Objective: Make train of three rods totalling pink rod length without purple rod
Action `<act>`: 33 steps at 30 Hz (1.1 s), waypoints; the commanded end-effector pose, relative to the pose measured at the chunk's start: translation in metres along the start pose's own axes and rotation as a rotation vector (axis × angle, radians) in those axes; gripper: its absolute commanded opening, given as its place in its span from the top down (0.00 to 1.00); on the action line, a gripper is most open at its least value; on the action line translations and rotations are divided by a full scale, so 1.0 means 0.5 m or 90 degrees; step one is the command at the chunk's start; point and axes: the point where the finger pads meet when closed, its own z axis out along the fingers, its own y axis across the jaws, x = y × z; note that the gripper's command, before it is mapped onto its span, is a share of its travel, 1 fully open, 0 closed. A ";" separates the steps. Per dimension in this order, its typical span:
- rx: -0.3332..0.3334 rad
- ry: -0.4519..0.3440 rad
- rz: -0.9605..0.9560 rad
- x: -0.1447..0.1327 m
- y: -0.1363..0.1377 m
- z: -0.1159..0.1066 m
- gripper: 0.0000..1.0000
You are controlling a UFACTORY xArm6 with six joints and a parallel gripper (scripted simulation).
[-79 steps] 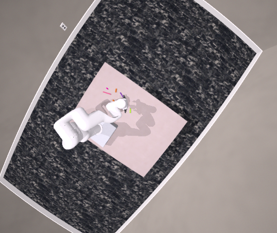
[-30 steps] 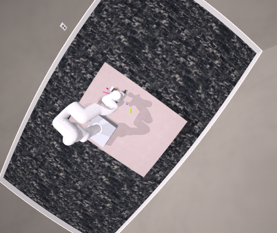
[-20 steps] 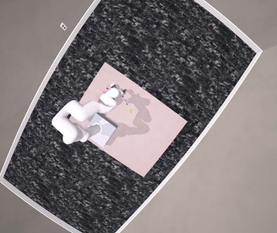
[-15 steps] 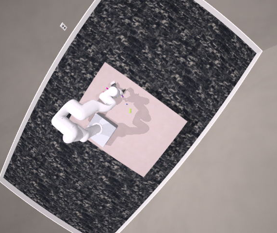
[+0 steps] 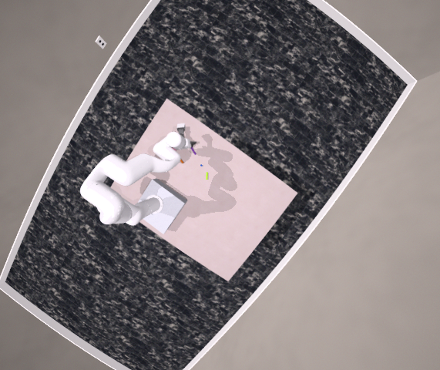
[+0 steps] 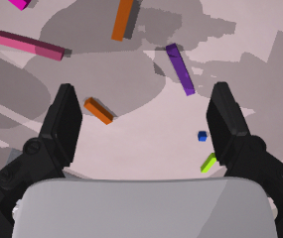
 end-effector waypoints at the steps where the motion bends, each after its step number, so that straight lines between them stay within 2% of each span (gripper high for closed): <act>1: -0.011 -0.011 0.105 0.028 -0.020 0.003 0.00; 14: -0.012 -0.010 0.180 0.046 -0.038 0.008 0.00; 15: -0.012 -0.010 0.180 0.046 -0.038 0.008 0.76; 33: -0.012 -0.010 0.180 0.046 -0.038 0.008 0.76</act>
